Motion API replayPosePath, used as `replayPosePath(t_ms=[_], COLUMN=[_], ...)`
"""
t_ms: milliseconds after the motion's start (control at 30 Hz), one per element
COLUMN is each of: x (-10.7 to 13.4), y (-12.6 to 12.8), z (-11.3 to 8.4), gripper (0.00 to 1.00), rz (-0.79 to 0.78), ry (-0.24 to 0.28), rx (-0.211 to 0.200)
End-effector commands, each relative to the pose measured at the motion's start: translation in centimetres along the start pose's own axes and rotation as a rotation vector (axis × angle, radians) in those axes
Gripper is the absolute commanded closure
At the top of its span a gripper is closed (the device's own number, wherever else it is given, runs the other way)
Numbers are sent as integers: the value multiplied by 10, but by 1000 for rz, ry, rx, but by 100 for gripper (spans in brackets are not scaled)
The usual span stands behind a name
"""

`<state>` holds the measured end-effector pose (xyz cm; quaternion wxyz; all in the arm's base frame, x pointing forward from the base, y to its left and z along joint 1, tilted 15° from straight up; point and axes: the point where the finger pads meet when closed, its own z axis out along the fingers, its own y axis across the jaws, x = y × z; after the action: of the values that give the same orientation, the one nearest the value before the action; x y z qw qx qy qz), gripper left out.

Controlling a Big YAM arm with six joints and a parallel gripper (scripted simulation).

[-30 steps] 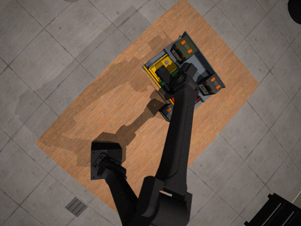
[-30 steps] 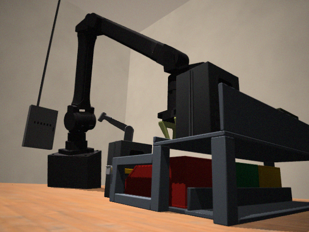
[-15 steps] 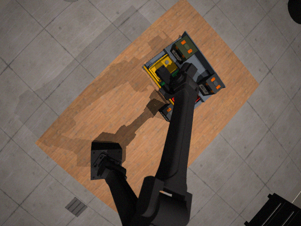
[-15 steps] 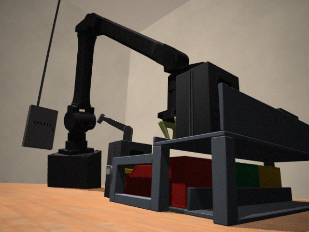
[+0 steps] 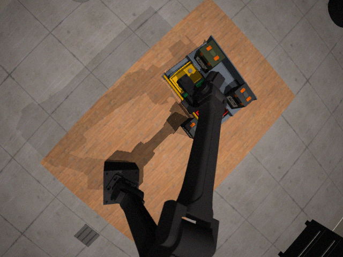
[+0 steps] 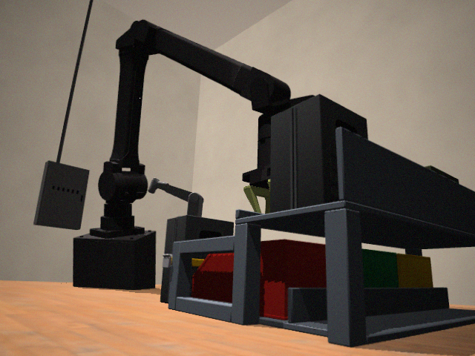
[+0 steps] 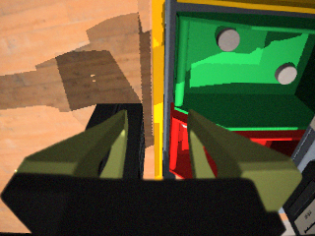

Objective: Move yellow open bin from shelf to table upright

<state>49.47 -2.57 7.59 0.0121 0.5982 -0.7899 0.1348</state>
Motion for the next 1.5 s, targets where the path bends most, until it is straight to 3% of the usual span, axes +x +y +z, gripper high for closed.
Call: replayPosePath(t_ms=[0,200,233,333,700,767,800,867,1233,1333,1367,1467], x=[-3,0,2,3,3,3,2,2,2,3,4,2], y=[-1,-1,-4,-1,-1,-1,-5,-1,-1,-2,-8,-3], z=[7,12,5,17,32,32,22,37,51,51,36,49], gripper=[57,57,57,57,57,57,57,57,57,57,57,57], rz=[-16,-11,-5,-4,-4,-4,-3,-5,-7,-4,2,-4], ry=[-5,-3,-8,-2,-2,-2,-9,-2,-2,-2,-11,-5], rx=[1,-3,13,-4,-5,-5,19,-4,-4,-3,31,7])
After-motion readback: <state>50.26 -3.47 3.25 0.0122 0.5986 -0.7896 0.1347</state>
